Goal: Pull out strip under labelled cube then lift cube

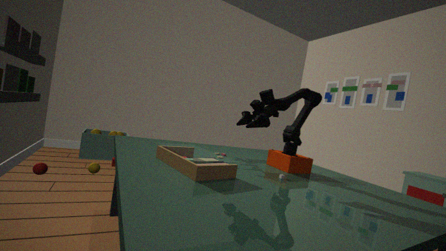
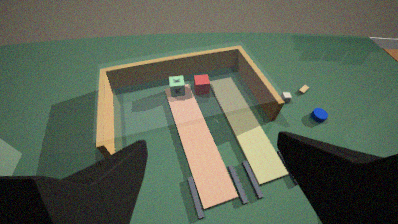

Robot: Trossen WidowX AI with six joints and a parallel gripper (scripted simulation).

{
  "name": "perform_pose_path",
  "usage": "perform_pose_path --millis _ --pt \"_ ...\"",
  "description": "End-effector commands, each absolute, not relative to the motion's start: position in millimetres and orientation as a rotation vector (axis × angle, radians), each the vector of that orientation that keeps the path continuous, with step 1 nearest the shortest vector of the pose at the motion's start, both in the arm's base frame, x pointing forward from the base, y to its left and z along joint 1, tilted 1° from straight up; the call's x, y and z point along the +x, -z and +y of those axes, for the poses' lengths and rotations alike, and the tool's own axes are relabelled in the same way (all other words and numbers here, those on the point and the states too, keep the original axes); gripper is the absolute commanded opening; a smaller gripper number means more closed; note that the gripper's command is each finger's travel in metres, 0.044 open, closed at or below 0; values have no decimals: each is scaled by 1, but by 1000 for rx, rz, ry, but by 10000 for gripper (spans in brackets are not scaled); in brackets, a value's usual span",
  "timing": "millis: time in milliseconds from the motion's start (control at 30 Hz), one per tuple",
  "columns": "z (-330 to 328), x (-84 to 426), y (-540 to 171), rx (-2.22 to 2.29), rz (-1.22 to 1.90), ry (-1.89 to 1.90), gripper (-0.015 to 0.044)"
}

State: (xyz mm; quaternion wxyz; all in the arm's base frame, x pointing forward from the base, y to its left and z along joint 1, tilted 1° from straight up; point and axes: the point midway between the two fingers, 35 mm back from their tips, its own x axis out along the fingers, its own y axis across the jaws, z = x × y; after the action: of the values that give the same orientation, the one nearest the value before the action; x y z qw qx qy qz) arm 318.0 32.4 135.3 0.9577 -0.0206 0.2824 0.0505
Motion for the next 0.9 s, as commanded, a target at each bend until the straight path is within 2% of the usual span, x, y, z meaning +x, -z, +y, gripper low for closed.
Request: perform_pose_path --millis 0,133,633,867 --pt "32 317 -132 -51 583 -101 400" --pt "32 317 -132 -51 583 -101 400" --pt "24 377 -74 -228 1198 -190 6" --pt "22 385 -32 -282 1508 -284 0"
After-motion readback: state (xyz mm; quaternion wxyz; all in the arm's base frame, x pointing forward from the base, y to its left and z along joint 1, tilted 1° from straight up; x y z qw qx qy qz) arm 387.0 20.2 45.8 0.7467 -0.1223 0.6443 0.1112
